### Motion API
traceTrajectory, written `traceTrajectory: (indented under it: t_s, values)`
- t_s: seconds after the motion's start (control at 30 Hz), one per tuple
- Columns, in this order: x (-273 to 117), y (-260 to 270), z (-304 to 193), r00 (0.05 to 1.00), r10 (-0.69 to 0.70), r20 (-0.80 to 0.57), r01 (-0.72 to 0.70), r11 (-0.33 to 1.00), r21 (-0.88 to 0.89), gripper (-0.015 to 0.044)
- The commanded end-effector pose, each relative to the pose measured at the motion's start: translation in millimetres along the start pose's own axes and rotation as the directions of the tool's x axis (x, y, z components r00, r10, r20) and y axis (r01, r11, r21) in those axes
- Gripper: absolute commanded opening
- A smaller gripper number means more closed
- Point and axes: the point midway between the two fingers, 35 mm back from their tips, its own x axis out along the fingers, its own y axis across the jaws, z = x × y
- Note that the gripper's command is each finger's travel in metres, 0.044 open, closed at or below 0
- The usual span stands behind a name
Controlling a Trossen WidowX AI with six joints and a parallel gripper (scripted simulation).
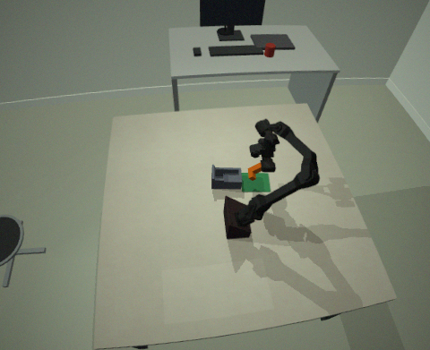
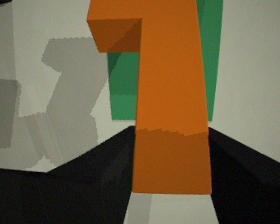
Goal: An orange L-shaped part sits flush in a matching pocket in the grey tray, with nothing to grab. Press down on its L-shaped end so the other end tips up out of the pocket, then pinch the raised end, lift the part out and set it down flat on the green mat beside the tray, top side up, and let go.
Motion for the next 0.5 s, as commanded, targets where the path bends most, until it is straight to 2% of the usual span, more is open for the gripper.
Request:
traceTrajectory:
  t_s: [0.0, 0.47]
  values:
    - [7.1, 0.4, -1.2, 1.0, 0.0, -0.003, 0.0, 1.0, -0.001, 0.0]
    - [28.0, 0.3, -1.4, 1.0, 0.0, -0.003, 0.0, 1.0, 0.0, 0.0]
